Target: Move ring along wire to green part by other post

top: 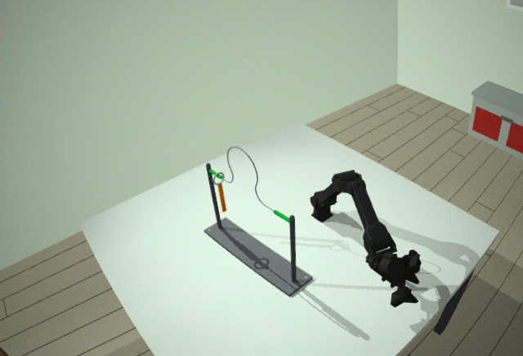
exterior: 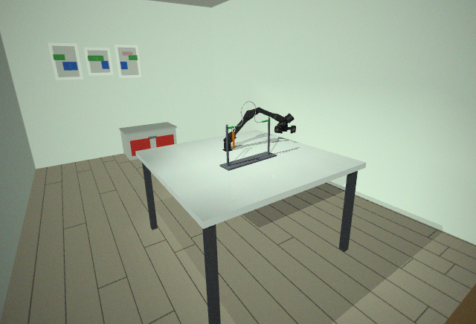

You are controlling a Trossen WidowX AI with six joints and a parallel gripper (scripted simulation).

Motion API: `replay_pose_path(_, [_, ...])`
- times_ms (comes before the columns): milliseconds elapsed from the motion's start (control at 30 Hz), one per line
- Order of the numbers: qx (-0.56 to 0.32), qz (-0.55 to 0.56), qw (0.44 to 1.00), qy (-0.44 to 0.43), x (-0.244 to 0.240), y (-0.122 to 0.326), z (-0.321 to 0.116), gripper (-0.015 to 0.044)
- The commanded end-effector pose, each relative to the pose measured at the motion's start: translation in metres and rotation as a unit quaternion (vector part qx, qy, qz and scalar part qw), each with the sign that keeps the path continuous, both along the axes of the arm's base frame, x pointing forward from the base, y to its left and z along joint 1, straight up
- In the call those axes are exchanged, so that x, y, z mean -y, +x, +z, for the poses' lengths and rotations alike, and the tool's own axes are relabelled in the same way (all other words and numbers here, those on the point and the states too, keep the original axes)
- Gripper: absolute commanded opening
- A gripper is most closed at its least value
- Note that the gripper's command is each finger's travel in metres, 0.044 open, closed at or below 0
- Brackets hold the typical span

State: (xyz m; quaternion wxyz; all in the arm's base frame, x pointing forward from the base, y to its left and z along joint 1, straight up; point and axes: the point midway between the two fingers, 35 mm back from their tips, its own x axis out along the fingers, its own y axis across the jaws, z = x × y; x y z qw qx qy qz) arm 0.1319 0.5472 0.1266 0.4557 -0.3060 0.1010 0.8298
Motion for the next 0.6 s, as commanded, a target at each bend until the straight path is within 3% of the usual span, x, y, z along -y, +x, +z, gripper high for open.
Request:
replay_pose_path(0, [0.001, 0.000, 1.000, 0.001, 0.000, 0.001, 0.000, 0.0374])
replay_pose_path(267, [0.075, -0.024, 0.996, 0.048, 0.013, 0.039, 0.032, 0.0164])
replay_pose_path(567, [0.193, -0.063, 0.974, 0.103, 0.042, 0.091, 0.081, 0.0160])
